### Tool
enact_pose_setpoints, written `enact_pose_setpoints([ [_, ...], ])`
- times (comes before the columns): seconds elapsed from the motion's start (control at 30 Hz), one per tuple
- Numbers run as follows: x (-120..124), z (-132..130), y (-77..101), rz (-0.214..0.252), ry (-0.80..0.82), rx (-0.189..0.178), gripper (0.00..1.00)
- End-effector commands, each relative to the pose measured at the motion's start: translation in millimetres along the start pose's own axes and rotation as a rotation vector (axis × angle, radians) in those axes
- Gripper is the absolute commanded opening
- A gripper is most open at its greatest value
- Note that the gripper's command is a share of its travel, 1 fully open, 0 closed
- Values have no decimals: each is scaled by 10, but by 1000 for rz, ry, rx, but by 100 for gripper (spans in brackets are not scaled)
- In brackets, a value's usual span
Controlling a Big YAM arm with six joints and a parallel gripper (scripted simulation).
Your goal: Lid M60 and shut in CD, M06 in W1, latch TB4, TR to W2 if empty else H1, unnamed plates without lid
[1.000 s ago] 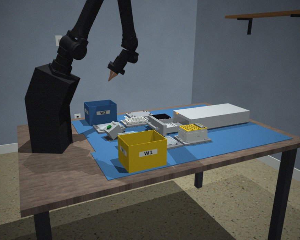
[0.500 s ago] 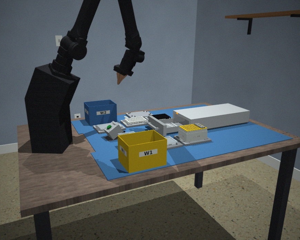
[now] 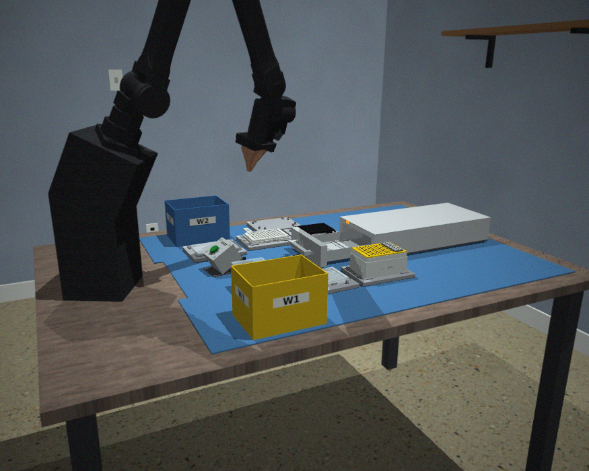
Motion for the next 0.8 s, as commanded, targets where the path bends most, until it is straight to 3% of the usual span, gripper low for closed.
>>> enact_pose_setpoints([
  [0.0, 68, -136, 89, -36, -132, 50, 0],
  [0.07, 104, -224, 108, -37, -131, 47, 0],
  [0.23, 221, -391, 161, -52, -273, 128, 0],
  [0.33, 294, -494, 195, -60, -332, 160, 0],
  [0.4, 294, -494, 195, -60, -332, 160, 0],
  [0.7, 498, -730, 288, -94, -561, 284, 0],
  [0.77, 539, -788, 311, -96, -560, 279, 0],
])
Point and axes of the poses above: the point where the finger pads meet when closed, its own y axis back along the fingers, its own z axis across the jaws, x = y × z, the point moved 7 cm from there along y, back along the fingers, and after that the axes turned 13 degrees about y, right-handed, at the moved point
